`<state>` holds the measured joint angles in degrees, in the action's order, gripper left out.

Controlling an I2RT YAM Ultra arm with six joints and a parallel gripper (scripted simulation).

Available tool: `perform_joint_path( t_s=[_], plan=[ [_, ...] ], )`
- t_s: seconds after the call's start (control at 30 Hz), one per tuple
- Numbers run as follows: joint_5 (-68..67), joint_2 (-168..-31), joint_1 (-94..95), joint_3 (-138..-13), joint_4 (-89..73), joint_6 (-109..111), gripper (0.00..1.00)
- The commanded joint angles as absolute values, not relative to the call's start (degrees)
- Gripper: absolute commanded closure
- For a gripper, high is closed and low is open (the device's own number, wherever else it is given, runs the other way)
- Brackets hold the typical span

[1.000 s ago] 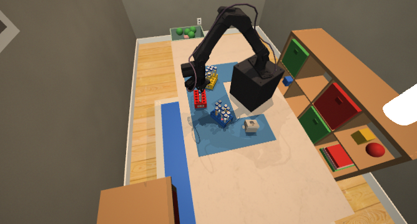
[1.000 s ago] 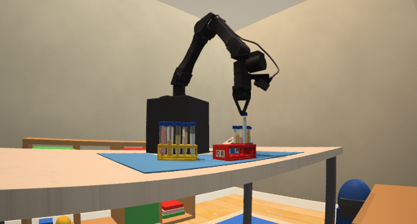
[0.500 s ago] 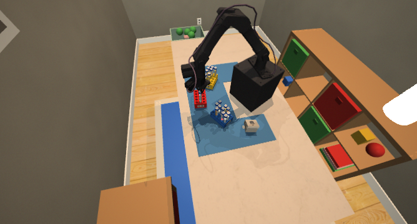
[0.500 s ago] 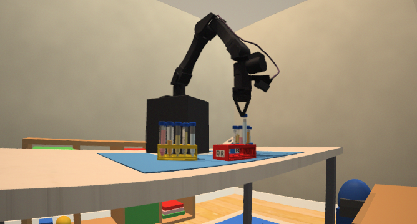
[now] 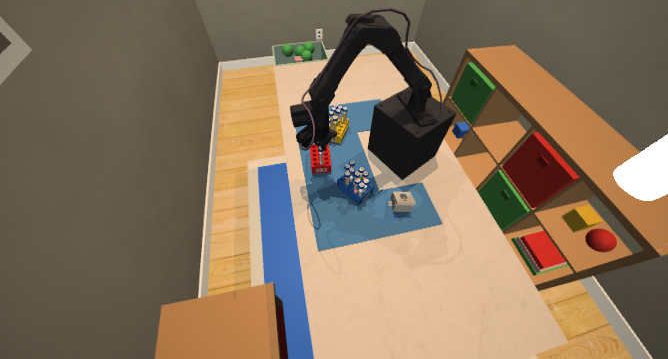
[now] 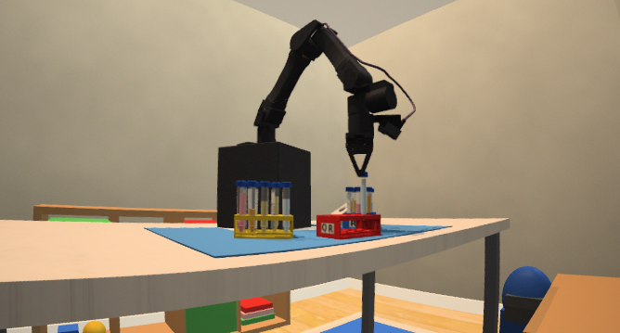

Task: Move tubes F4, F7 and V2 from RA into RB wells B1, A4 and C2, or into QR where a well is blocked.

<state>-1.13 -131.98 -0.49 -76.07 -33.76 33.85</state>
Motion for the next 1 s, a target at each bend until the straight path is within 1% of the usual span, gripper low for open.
perform_joint_path(
  t_s=[0.0,0.97],
  plan=[
    [-1.1,-132.7,-1.3,-76.0,-32.6,34.4,1.0],
    [-1.4,-134.8,-1.6,-76.1,-30.5,34.7,1.0]
  ],
)
